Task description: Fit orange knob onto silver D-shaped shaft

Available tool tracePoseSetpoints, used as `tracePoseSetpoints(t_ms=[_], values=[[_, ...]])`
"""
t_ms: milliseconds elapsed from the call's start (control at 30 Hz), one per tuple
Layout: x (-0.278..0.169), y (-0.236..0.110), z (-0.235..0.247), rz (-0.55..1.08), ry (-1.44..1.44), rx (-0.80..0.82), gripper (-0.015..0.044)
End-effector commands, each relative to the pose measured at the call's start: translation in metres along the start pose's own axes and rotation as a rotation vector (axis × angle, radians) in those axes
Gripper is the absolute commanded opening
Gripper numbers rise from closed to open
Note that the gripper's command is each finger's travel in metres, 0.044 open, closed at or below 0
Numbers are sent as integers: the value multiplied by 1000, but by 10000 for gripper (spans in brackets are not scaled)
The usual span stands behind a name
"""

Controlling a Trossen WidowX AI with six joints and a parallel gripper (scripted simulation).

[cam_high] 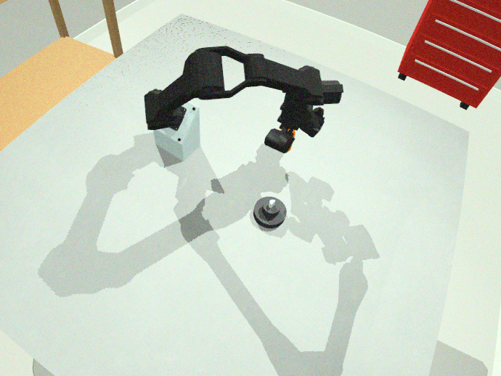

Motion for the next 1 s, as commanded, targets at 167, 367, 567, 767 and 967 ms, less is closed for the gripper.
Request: tracePoseSetpoints(t_ms=[167, 367, 567, 767, 967], values=[[3, -32, 1, -9, 2, 5, 0], [3, -51, 2, -7, 1, 1, 0], [3, -70, 2, -3, 4, -2, 0], [2, -81, 2, -1, 7, -4, 0], [6, -79, -12, -2, 12, 8, 0]])
Point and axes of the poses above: the point midway between the two fingers, 35 mm back from their tips, its own y axis out along the fingers, its own z axis across the jaws, x = y × z, the point moved 6 cm from there along -y, back along the fingers, and after that the axes turned 14 degrees about -y, right-handed, at the moved point
